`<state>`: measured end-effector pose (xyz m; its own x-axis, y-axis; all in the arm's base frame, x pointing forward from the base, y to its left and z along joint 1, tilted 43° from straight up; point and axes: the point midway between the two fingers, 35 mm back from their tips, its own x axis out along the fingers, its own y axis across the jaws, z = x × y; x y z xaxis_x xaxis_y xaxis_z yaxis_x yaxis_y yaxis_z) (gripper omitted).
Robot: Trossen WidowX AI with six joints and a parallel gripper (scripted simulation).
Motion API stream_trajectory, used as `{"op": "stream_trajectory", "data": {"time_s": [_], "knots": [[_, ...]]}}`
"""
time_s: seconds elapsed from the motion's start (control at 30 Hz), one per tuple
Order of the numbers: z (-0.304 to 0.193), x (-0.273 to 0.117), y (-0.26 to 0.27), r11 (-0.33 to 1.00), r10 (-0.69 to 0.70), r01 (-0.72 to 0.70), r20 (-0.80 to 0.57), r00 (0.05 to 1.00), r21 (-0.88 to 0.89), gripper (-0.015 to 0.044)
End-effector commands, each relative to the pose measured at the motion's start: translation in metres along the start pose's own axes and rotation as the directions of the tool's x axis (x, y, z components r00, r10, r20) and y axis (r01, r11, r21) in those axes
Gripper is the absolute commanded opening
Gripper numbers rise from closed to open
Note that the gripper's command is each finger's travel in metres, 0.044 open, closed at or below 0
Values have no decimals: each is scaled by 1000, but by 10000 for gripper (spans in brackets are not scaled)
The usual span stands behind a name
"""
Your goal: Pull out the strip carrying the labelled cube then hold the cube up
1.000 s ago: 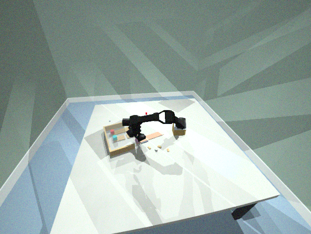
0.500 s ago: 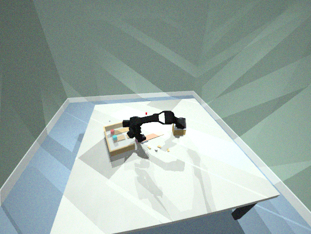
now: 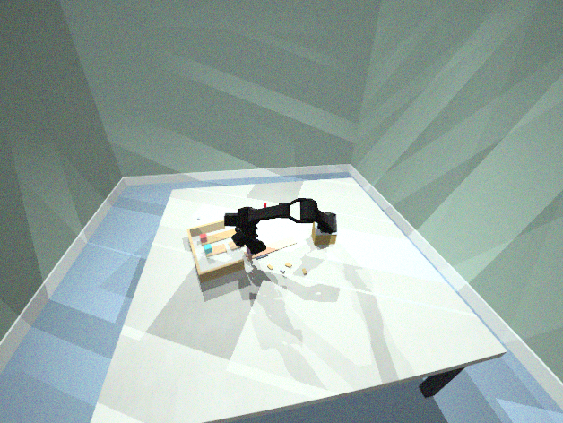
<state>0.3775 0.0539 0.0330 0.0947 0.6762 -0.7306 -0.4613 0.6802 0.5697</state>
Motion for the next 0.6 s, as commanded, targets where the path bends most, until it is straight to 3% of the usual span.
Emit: {"op": "stream_trajectory", "data": {"time_s": [0.0,0.57], "knots": [[-15,-11,4,1000,-1,1,-7,1000,-2,0],[-67,-32,25,1000,15,-15,-17,1000,-3,0]]}}
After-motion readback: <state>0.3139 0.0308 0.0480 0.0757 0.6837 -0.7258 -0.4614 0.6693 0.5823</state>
